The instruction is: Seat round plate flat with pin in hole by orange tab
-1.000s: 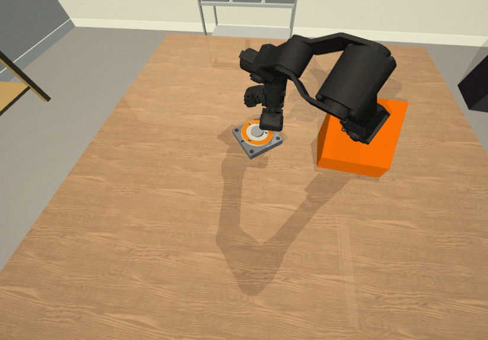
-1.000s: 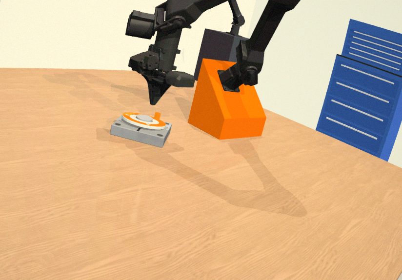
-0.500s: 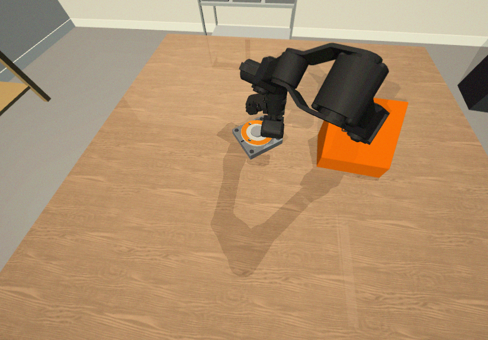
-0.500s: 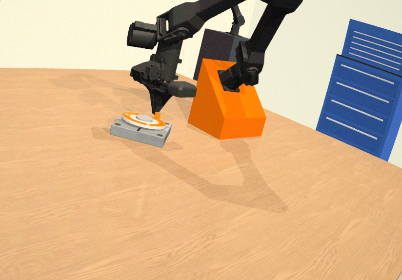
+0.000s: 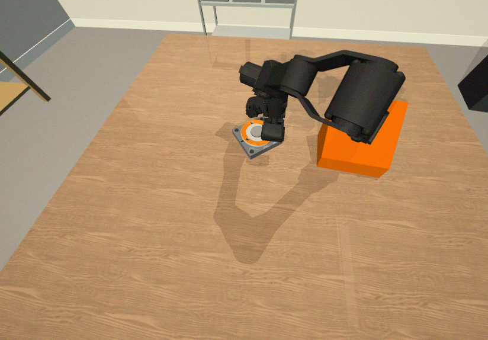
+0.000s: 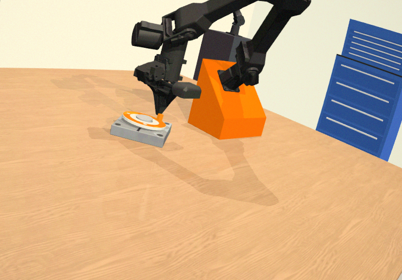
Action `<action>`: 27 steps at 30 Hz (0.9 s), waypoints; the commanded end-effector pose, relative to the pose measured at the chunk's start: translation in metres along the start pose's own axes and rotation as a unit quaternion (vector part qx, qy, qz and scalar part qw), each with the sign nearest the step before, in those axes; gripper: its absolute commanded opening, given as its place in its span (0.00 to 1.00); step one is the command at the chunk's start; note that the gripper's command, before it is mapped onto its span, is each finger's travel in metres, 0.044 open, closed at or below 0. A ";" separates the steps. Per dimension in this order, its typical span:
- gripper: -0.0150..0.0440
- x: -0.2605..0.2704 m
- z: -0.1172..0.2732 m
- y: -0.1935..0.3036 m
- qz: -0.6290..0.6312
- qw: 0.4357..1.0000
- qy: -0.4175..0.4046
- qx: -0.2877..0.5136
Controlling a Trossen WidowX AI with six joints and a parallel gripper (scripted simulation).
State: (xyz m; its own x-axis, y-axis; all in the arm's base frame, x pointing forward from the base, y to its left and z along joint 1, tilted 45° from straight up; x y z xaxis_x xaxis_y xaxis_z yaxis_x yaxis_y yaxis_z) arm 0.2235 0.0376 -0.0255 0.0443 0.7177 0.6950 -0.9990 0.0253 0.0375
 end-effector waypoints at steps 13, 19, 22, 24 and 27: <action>0.25 0.015 -0.001 0.004 -0.003 1.000 -0.005 0.004; 0.25 0.021 -0.001 0.003 -0.003 1.000 -0.006 0.004; 0.25 0.025 -0.001 0.003 -0.003 1.000 -0.006 0.004; 0.25 0.026 -0.001 0.002 -0.003 1.000 -0.006 0.004; 0.25 0.029 -0.001 0.001 -0.003 1.000 -0.006 0.004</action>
State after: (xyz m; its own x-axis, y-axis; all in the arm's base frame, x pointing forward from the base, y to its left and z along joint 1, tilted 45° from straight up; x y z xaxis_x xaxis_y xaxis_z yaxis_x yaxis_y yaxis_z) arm 0.2218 0.0521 -0.0108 0.0585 0.7243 0.6870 -0.9982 0.0318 0.0515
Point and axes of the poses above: the point midway between the two fingers, 35 mm back from their tips, its own z axis back along the fingers, its own x axis across the jaws, y = z × x, the point moved 2 cm from there along z, back along the fingers, and after that the axes turned 9 degrees about -z, right-handed, at the moved point
